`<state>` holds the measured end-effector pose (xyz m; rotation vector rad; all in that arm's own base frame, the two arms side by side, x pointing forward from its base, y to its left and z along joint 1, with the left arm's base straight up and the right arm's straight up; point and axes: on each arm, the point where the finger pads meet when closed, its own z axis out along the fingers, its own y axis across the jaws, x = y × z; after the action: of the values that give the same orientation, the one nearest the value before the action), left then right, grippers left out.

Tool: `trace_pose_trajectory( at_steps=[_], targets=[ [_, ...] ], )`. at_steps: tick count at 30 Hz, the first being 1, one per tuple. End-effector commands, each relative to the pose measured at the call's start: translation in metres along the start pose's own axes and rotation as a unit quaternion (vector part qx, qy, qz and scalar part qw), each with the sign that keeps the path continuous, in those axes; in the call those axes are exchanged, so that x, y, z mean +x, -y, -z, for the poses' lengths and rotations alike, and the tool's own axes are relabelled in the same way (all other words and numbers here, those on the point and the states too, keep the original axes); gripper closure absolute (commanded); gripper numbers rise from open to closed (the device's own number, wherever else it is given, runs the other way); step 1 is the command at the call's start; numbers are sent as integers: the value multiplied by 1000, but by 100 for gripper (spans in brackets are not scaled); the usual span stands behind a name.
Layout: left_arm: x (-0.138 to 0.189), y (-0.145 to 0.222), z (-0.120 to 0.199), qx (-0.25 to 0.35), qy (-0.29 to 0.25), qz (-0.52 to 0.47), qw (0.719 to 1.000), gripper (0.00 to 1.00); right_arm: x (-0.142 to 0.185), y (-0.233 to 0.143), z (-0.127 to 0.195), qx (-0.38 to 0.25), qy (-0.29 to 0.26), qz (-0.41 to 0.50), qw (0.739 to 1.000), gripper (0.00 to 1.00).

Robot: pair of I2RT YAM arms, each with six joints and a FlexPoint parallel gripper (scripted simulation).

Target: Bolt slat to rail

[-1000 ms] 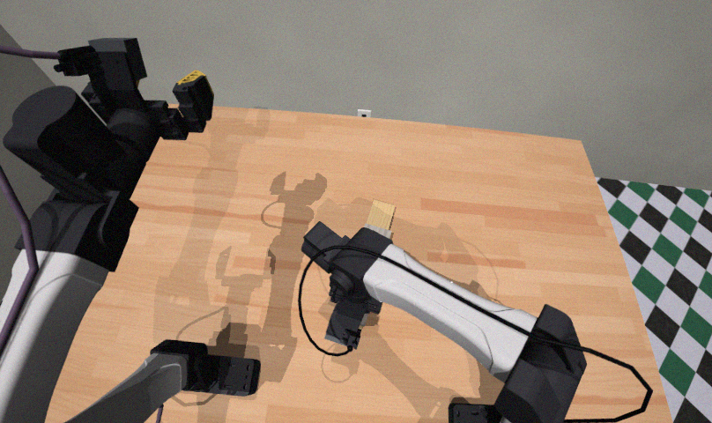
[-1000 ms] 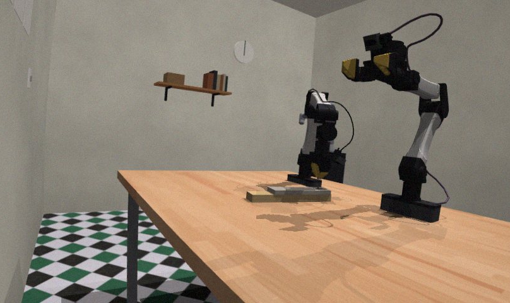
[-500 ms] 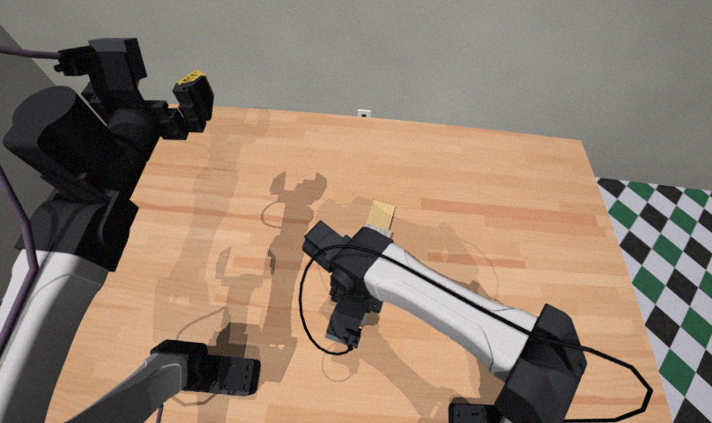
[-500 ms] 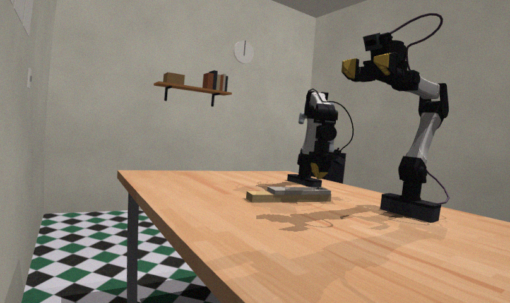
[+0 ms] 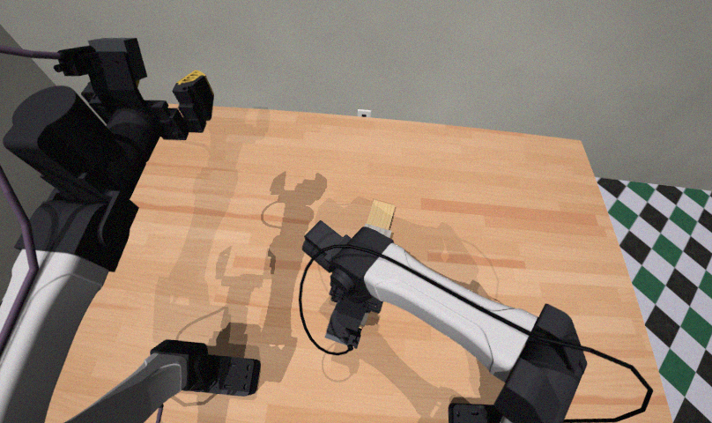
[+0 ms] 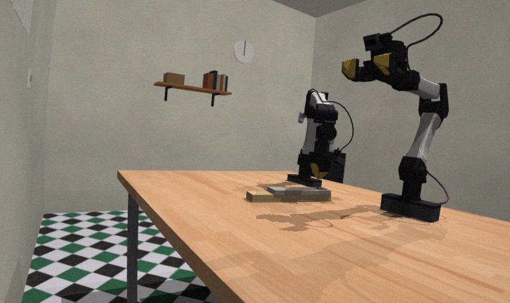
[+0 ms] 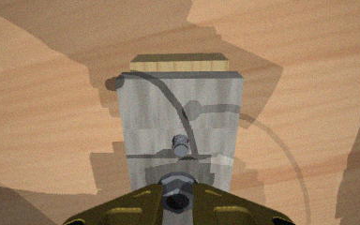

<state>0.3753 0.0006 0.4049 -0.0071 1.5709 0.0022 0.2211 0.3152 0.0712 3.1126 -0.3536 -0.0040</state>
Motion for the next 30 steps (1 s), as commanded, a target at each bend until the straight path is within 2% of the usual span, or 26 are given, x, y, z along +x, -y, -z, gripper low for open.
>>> trace_pose_trajectory(
  at_steps=[1, 30],
  targets=[
    [-1, 1, 1, 3, 5, -2, 1000, 0, 0, 5, -2, 9, -2, 0, 1000, 86],
    [-1, 1, 1, 3, 5, -2, 1000, 0, 0, 6, -19, 8, -2, 0, 1000, 86]
  ],
)
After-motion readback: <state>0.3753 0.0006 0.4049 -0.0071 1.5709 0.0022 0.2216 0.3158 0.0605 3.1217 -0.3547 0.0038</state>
